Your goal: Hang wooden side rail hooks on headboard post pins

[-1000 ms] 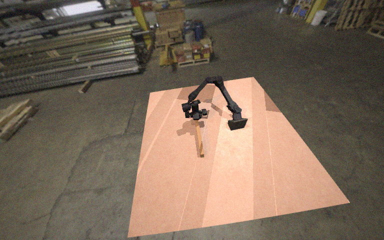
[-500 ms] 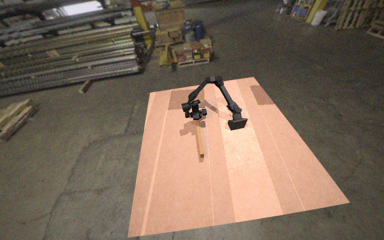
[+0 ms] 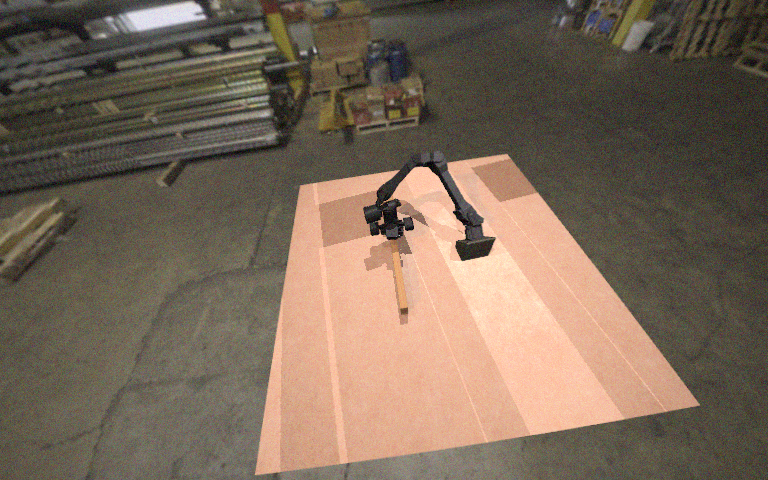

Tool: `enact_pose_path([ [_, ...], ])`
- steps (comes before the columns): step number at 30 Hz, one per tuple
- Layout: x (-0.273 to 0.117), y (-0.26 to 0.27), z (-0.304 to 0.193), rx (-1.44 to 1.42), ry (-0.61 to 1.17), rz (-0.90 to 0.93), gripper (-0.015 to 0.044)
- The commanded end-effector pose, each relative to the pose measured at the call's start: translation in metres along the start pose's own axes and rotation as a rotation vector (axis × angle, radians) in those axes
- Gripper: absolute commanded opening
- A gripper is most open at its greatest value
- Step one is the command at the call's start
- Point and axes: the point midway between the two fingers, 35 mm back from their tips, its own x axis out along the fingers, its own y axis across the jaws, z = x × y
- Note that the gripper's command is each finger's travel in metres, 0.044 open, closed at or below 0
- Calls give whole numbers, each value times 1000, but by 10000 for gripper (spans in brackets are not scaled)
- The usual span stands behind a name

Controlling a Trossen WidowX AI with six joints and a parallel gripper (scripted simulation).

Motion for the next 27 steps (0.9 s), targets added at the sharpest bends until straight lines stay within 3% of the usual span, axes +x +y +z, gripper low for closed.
enact_pose_path([
  [1, -2, -1, -1, -3, 2, -6, 0],
  [27, -2, -1, -4, -3, 2, -6, 0],
])
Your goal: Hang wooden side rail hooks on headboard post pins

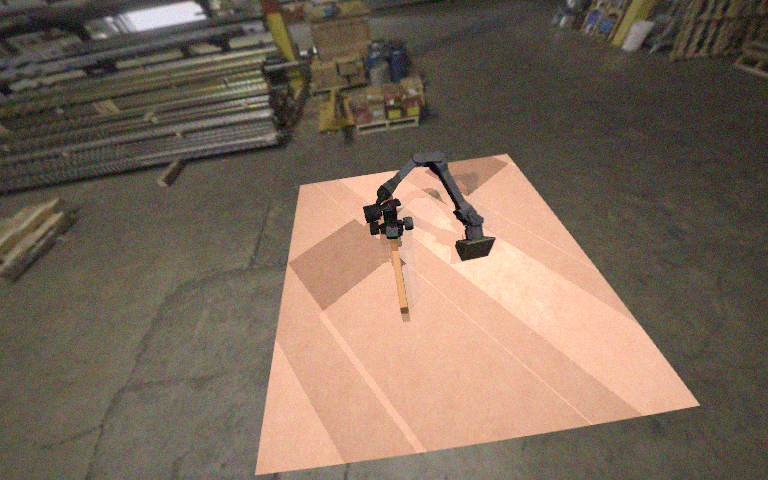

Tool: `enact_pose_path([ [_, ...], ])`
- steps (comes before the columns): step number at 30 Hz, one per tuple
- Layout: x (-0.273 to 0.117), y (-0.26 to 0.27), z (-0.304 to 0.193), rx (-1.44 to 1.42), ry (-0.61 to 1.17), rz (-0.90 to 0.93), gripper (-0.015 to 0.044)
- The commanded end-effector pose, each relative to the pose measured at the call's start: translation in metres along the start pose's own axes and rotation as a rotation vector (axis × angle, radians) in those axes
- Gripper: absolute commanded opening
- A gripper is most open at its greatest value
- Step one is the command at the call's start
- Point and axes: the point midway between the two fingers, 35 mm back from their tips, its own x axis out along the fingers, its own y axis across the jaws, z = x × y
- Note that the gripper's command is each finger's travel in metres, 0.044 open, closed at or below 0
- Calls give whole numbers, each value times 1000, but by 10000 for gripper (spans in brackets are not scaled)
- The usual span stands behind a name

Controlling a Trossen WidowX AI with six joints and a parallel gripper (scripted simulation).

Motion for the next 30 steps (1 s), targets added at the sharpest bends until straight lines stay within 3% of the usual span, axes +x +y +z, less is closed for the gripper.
enact_pose_path([
  [1, -2, -1, -1, -3, 2, -6, 0],
  [30, 0, -1, -3, -3, 2, -6, 0],
])
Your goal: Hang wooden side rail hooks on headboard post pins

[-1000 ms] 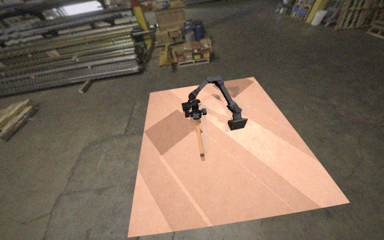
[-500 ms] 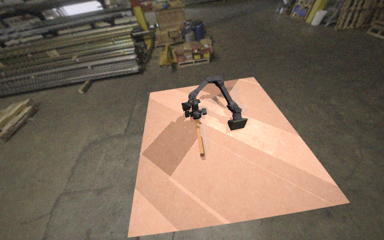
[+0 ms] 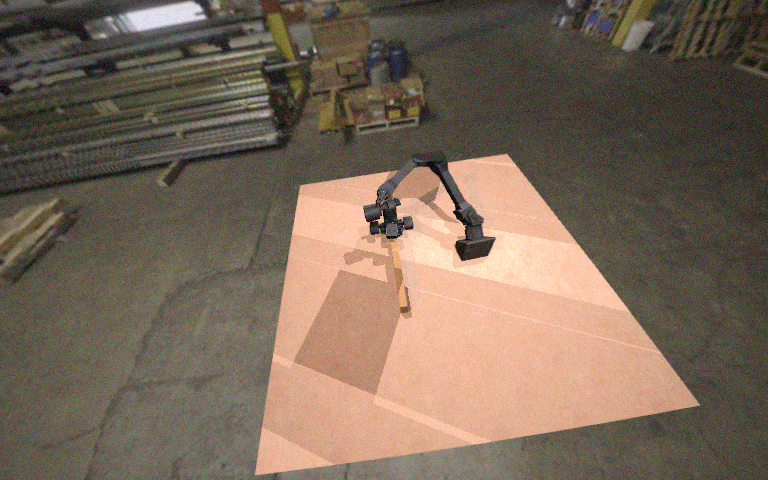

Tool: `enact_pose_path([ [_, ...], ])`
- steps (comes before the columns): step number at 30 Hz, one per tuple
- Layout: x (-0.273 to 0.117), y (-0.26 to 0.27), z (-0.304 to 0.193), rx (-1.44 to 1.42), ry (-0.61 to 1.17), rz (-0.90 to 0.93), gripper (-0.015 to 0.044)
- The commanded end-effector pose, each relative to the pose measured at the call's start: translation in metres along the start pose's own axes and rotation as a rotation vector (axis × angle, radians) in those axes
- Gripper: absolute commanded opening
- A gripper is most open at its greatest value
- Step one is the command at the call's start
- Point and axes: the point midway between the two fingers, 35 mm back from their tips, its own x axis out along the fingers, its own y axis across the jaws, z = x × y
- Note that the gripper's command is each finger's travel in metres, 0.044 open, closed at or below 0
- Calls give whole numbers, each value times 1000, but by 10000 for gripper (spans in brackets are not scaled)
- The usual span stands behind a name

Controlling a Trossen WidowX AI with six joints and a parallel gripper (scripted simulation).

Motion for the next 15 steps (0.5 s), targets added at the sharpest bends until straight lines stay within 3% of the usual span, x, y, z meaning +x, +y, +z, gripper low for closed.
enact_pose_path([
  [1, 0, -1, -1, -2, 4, -5, 0],
  [15, 2, -1, -1, -2, 4, -5, 0],
])
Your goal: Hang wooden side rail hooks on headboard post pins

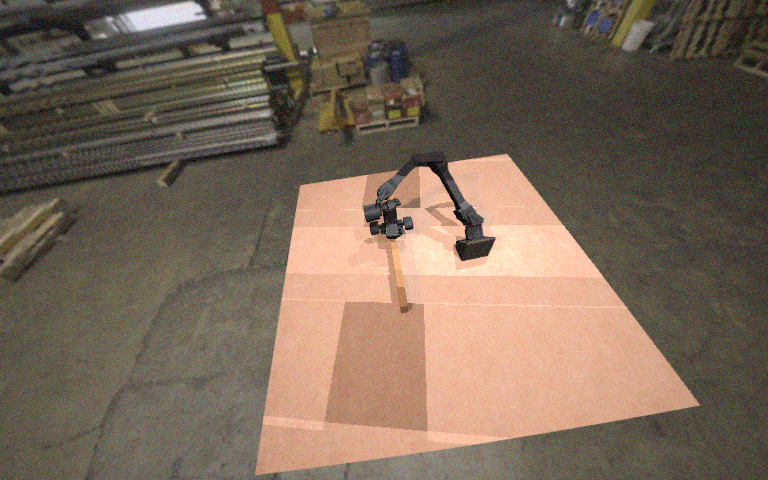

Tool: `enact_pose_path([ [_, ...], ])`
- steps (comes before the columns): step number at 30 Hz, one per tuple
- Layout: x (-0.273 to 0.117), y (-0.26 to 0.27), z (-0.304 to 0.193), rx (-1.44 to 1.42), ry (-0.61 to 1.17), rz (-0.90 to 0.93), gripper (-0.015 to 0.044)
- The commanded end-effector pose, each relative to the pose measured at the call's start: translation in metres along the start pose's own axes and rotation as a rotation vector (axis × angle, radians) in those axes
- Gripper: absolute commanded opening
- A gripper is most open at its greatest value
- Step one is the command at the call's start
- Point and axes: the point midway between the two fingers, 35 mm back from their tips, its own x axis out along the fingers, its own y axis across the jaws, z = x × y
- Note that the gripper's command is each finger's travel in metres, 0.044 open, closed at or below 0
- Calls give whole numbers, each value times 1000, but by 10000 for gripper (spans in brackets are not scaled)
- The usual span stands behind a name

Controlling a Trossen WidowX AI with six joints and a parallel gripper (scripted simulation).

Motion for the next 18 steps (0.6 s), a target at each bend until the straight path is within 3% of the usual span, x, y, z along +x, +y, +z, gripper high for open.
enact_pose_path([
  [1, 0, -1, -1, 0, 6, -4, 0],
  [18, 3, -1, -1, 0, 6, -4, 0],
])
